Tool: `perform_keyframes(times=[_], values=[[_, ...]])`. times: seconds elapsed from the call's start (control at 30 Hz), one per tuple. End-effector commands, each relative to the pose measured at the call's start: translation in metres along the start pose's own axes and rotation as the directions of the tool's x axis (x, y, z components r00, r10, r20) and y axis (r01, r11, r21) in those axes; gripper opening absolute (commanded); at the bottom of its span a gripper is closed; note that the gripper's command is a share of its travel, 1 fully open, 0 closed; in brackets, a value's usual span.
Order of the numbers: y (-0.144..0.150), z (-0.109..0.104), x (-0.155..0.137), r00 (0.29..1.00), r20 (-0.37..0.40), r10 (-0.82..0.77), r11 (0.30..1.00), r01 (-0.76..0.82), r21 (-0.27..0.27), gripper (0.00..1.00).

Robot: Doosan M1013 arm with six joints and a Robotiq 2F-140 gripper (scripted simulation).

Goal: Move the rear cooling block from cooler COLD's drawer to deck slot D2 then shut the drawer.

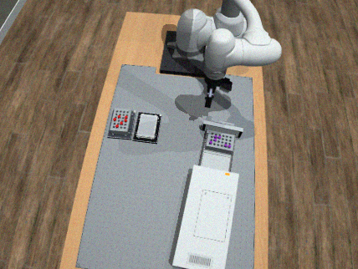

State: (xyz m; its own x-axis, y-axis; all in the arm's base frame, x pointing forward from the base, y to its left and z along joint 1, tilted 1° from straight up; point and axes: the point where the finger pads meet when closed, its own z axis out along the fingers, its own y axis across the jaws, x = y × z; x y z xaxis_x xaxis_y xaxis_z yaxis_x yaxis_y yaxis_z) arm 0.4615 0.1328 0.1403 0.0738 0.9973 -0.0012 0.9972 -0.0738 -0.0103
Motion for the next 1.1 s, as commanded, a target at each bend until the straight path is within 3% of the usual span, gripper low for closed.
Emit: perform_keyframes(times=[0.0,0.77,1.07], values=[[-0.002,0.000,0.011,1.000,0.000,0.001,1.000,-0.001,-0.001,0.10],[-0.027,0.002,0.092,1.000,0.000,0.001,1.000,-0.001,-0.001,0.10],[-0.027,0.005,0.093,1.000,0.000,0.001,1.000,-0.001,-0.001,0.10]])
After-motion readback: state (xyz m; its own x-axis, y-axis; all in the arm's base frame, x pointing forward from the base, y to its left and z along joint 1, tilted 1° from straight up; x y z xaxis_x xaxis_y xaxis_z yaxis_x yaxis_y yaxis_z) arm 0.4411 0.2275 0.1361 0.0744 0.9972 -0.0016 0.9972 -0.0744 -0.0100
